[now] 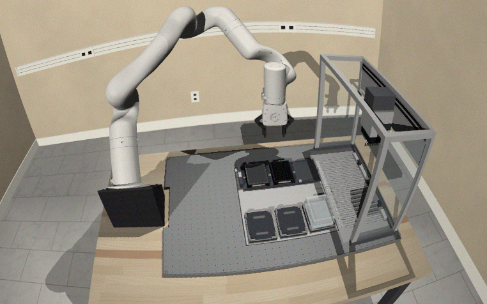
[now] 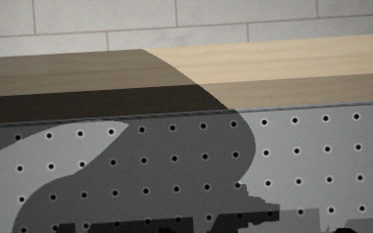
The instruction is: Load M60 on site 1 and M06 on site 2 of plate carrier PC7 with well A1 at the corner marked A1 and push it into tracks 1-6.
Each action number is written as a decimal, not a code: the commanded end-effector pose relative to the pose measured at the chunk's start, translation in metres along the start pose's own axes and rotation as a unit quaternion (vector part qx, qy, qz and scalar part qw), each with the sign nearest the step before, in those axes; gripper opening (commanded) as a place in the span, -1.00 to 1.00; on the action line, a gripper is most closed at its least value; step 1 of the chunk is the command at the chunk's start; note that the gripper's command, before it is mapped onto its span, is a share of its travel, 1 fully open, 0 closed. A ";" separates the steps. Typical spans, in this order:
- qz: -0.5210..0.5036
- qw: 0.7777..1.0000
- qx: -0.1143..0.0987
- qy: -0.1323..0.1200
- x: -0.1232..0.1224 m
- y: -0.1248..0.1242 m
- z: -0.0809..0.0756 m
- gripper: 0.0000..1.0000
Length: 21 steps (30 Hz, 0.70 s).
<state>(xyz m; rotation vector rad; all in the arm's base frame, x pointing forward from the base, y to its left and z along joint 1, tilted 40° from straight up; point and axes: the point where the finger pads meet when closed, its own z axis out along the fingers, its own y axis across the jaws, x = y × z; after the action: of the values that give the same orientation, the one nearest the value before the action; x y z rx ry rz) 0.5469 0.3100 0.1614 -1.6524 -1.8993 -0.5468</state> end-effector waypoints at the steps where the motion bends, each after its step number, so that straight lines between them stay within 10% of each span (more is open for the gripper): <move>1: 0.051 0.999 -0.001 0.000 -0.009 -0.012 -0.001 0.63; 21: 0.344 0.939 -0.001 0.000 -0.063 -0.084 -0.001 0.63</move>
<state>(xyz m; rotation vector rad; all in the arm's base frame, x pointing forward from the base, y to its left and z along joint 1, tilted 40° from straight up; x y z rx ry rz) 0.4837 0.2606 0.1321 -2.0704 -1.3246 -0.3099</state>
